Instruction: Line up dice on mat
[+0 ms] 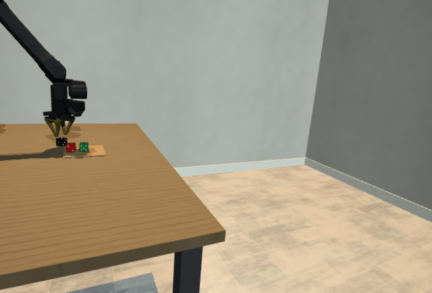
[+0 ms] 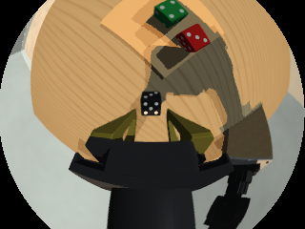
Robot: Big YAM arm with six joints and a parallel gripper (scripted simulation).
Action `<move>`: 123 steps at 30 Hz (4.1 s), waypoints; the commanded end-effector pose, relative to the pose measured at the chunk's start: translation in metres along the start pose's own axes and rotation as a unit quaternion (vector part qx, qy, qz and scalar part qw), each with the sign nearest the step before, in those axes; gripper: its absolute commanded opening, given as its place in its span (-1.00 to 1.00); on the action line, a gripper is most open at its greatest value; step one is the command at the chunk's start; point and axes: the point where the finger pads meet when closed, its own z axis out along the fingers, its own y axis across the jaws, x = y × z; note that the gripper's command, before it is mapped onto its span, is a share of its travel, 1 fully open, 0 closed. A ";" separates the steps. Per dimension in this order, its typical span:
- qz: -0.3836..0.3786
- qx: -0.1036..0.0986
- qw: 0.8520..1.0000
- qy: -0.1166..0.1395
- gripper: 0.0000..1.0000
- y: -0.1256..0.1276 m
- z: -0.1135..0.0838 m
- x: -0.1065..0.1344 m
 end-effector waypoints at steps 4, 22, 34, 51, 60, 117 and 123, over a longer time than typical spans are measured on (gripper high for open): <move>-0.004 -0.008 1.000 -0.012 -0.11 0.011 -0.005 -0.014; -0.004 -0.009 1.000 -0.013 -0.11 0.012 -0.005 -0.015; -0.005 -0.010 1.000 -0.013 -0.11 0.014 -0.006 -0.017; -0.005 -0.010 1.000 -0.013 -0.11 0.014 -0.006 -0.016; -0.005 -0.010 1.000 -0.013 -0.11 0.014 -0.006 -0.016; 0.004 0.003 1.000 -0.001 -0.11 0.000 0.039 -0.004; 0.004 0.003 1.000 -0.001 -0.11 0.000 0.039 -0.004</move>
